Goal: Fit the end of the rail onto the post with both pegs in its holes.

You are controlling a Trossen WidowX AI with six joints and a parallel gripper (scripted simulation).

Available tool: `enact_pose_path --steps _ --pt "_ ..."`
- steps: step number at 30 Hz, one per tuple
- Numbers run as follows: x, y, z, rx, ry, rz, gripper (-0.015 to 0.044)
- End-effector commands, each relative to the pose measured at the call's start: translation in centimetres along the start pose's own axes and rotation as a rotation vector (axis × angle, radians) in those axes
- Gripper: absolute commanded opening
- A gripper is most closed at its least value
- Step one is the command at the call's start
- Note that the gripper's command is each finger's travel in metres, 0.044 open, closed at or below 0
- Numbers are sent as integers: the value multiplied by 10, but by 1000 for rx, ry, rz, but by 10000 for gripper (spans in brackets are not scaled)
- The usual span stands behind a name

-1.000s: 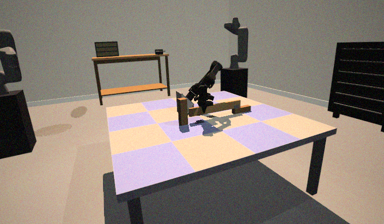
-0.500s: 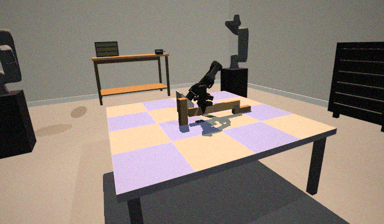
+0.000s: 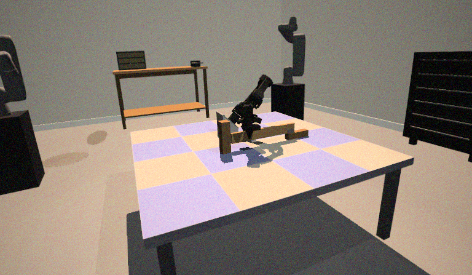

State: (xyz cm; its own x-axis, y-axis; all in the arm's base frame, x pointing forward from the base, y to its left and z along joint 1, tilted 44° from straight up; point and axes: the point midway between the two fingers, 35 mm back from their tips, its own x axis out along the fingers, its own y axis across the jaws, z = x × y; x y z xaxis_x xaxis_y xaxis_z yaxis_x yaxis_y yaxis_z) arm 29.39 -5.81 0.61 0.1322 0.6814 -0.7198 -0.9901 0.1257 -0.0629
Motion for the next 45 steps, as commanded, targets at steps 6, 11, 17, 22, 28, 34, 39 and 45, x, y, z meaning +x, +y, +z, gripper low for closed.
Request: enact_pose_path --steps 6,11,17,22,28,34,39,45 --pt "-3 -2 -5 -2 4 -12 0" --pt "-3 -2 -6 -2 4 -12 0" --pt "-4 -2 -8 -2 4 -12 0" --pt "-4 -2 -10 -2 4 -12 0" --pt "-4 -2 -12 -2 5 -12 0" --pt "-4 -2 -13 -2 5 -12 0" --pt "-4 -2 -15 -2 5 -12 0" --pt "-4 -2 -17 -2 5 -12 0"
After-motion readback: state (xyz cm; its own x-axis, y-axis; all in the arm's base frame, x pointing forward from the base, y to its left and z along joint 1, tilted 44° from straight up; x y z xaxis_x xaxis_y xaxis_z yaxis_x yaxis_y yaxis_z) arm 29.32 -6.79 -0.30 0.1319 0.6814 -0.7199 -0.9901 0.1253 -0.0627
